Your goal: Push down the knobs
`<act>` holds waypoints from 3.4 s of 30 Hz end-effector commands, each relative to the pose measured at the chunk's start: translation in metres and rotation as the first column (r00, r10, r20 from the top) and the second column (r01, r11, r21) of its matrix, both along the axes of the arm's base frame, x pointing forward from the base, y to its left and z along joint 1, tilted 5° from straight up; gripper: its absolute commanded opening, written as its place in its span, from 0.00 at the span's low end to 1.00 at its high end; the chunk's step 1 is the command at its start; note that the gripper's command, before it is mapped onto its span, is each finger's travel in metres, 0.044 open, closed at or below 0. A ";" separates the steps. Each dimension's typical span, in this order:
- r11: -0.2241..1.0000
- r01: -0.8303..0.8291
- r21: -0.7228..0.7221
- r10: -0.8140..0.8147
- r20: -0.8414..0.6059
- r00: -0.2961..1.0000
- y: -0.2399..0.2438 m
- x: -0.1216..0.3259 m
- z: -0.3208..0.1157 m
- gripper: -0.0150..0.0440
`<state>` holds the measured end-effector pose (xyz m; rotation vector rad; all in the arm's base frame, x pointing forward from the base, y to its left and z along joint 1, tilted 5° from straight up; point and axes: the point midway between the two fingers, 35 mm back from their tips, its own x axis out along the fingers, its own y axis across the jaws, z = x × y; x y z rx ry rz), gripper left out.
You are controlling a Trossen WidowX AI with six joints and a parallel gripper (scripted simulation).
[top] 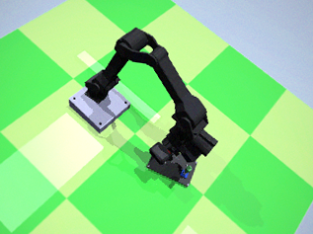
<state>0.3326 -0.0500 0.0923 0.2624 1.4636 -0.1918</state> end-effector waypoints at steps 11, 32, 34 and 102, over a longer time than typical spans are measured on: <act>1.000 0.001 0.000 -0.001 0.001 1.000 0.000 0.000 0.006 0.57; 0.867 -0.491 -0.087 0.498 0.079 0.864 -0.008 0.025 0.032 0.25; 0.830 -0.549 -0.099 0.556 0.073 0.828 -0.009 0.027 0.033 0.25; -0.980 -0.185 -0.077 0.197 -0.211 -0.958 -0.027 0.076 0.066 0.25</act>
